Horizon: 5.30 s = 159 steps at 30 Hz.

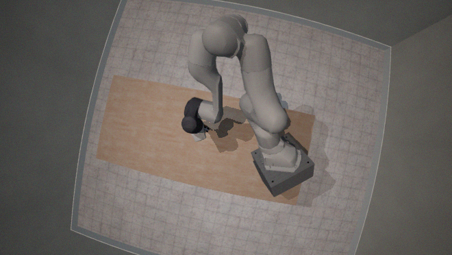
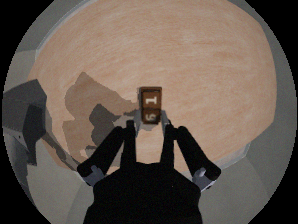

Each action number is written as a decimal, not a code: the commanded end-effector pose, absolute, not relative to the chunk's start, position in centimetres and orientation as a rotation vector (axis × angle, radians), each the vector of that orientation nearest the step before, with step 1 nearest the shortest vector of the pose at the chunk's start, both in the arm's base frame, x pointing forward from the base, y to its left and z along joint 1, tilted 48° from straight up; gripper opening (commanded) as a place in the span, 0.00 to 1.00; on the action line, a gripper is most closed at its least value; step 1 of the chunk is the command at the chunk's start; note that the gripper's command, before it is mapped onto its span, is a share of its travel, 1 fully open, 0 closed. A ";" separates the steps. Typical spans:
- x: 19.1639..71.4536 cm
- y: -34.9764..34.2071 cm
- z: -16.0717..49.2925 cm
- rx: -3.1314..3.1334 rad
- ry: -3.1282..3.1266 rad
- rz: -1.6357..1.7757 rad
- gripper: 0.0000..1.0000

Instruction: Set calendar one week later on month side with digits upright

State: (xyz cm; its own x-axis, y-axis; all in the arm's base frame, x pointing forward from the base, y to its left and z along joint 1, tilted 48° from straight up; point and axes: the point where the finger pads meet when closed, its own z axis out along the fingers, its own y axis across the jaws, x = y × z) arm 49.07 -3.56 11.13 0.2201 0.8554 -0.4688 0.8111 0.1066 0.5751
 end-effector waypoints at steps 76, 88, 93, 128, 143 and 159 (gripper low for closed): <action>49.3 -3.3 10.9 1.703 1.565 0.093 0.17; 46.1 -0.4 14.8 1.703 1.565 0.093 0.17; 44.9 0.7 16.3 1.703 1.565 0.093 0.17; 45.3 5.8 15.4 1.975 1.243 0.261 0.17; 45.9 8.0 14.1 2.089 1.066 0.347 0.17; 46.5 11.1 12.1 2.216 0.825 0.463 0.17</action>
State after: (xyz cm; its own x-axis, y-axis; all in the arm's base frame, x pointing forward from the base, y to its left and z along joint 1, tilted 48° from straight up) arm 46.50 10.33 12.41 0.6679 0.7433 -0.0368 0.5268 -0.4373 0.7289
